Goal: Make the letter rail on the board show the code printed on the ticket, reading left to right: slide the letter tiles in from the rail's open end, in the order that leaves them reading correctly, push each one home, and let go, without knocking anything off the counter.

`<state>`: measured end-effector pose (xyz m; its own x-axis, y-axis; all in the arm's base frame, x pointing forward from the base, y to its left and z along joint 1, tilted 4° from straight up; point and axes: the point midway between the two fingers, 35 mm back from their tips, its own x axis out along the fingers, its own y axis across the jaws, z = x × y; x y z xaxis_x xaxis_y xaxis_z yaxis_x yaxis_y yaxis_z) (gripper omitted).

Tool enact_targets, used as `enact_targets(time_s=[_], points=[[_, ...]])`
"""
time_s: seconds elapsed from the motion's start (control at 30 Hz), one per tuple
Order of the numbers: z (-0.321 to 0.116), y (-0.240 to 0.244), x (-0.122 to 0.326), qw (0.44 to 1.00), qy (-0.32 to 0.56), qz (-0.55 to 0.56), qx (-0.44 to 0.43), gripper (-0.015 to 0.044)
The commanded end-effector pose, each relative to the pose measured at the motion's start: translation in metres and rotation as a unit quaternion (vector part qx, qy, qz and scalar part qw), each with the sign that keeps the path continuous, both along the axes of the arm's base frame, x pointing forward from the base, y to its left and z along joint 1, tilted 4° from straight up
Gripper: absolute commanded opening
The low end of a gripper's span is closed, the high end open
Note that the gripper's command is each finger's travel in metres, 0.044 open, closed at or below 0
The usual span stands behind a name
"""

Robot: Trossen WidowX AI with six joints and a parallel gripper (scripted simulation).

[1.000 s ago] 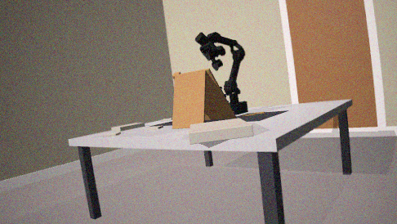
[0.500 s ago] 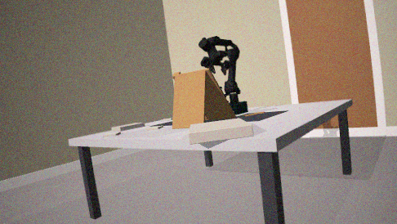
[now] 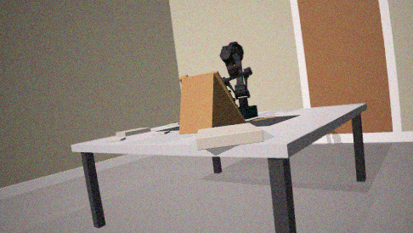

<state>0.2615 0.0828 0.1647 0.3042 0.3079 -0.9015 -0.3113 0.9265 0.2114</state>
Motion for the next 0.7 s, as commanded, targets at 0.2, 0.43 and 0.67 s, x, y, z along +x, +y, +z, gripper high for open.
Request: enact_targets(time_s=[0.2, 0.43, 0.67], points=[[-0.092, 0.050, -0.029, 0.913, 0.173, -0.369, -0.012, 0.0340], [-0.124, 0.067, -0.051, 0.837, 0.183, -0.516, -0.022, 0.0340], [-0.126, 0.068, -0.054, 0.830, 0.182, -0.527, -0.023, 0.0340]])
